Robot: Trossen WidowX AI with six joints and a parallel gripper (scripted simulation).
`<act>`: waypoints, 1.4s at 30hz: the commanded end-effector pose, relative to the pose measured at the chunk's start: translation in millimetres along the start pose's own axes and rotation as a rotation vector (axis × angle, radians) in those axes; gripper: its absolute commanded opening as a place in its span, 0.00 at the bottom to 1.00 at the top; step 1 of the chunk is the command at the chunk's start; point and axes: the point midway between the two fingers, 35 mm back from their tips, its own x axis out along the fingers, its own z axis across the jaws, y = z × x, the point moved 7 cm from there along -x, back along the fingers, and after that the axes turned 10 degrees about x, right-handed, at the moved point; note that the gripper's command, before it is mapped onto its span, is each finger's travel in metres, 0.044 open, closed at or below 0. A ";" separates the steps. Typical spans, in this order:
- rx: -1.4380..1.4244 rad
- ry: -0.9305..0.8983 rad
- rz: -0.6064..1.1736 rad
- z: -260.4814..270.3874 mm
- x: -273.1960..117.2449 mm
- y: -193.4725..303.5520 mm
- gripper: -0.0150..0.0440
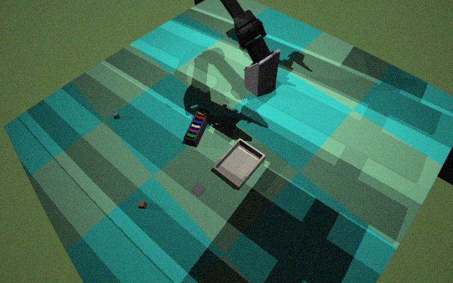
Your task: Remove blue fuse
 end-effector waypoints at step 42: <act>-0.614 0.370 1.371 -365.4 52.4 58.8 0.37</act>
